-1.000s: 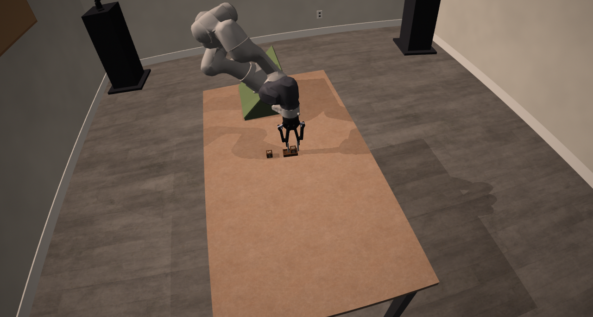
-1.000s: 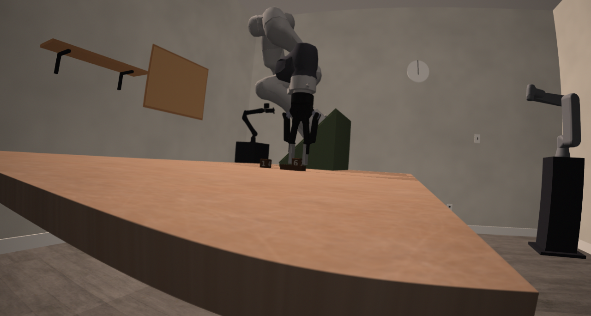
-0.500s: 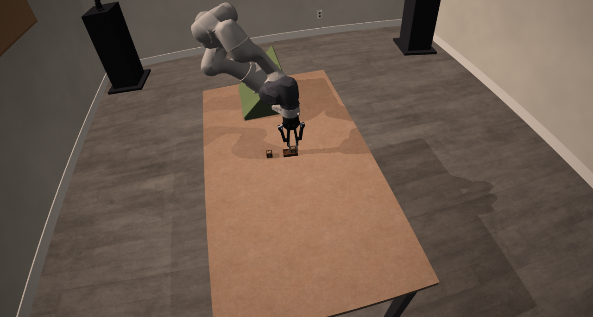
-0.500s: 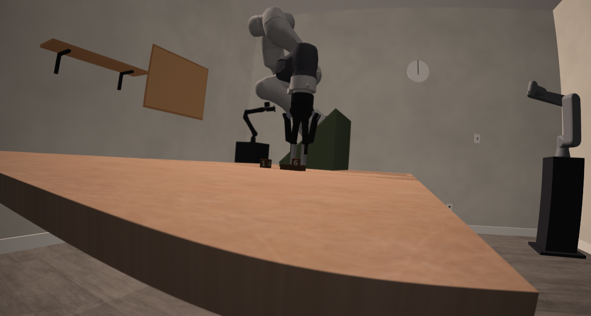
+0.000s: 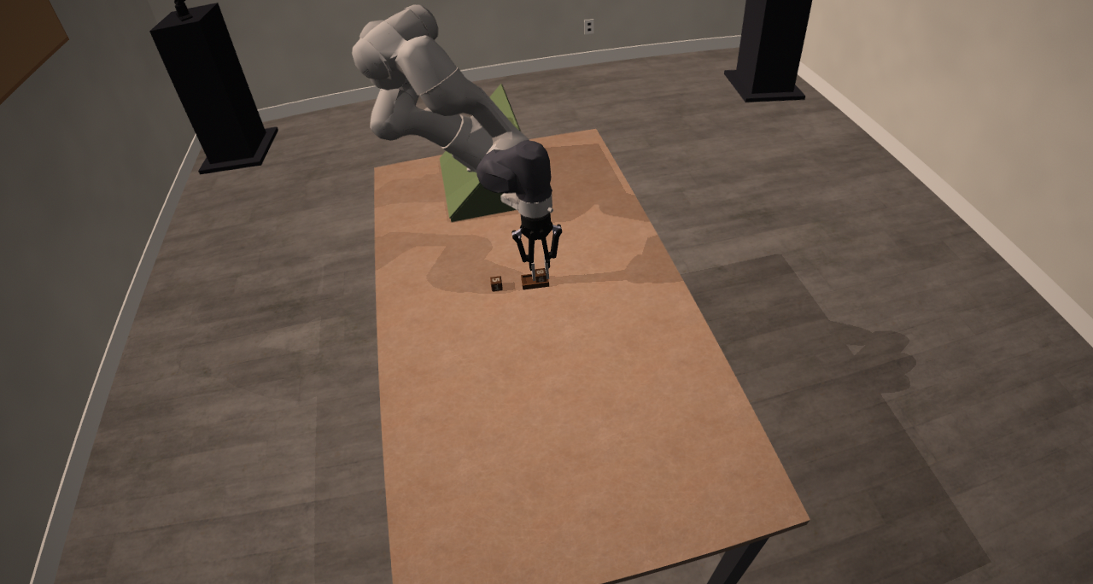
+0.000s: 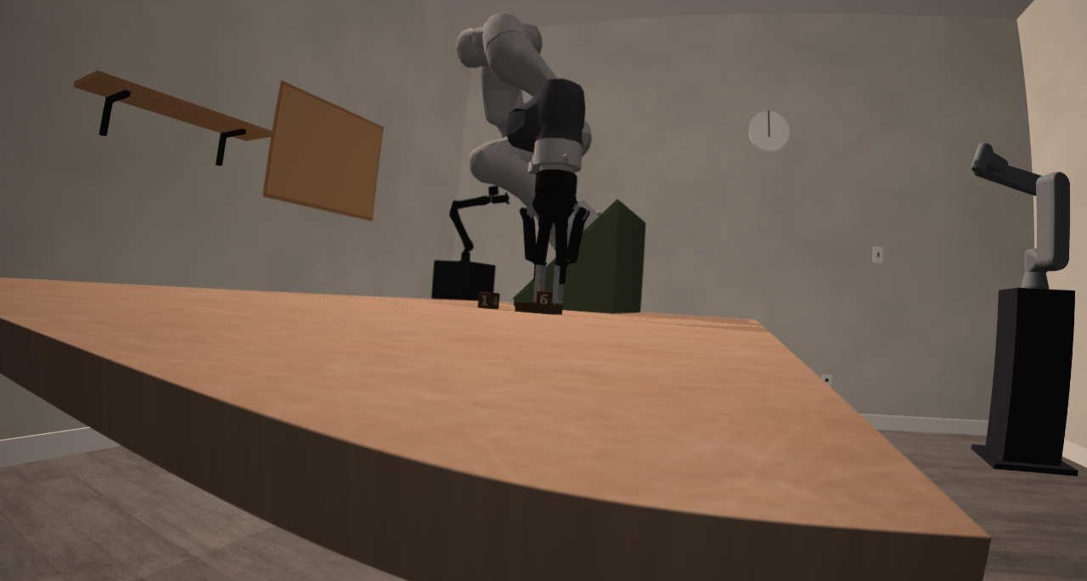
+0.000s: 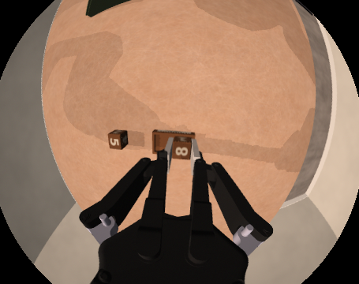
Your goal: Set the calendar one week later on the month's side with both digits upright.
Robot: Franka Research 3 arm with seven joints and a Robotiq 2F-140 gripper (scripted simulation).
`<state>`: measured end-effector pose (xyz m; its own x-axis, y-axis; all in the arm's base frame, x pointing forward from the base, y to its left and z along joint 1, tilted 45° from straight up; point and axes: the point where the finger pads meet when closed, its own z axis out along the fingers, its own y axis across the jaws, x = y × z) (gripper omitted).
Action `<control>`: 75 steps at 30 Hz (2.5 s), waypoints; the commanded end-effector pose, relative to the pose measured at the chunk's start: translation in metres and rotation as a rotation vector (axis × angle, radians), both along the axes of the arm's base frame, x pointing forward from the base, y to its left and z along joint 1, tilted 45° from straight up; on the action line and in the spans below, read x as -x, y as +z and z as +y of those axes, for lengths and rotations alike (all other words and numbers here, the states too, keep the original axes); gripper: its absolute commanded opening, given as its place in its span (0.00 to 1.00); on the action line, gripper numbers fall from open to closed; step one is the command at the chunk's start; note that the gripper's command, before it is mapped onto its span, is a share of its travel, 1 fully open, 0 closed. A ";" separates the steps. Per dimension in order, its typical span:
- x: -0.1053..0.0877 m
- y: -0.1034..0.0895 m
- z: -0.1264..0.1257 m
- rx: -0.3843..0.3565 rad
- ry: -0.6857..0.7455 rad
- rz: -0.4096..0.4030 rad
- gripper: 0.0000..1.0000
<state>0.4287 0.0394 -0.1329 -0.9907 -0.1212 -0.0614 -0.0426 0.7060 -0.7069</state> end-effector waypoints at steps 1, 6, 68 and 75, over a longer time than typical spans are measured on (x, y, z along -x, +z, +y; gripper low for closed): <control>-0.002 0.000 0.000 -0.003 -0.006 -0.007 0.16; -0.002 0.000 0.000 -0.003 -0.006 -0.007 0.16; 0.011 0.065 0.075 0.049 0.281 0.277 0.16; 0.011 0.063 0.076 0.065 0.367 0.362 0.16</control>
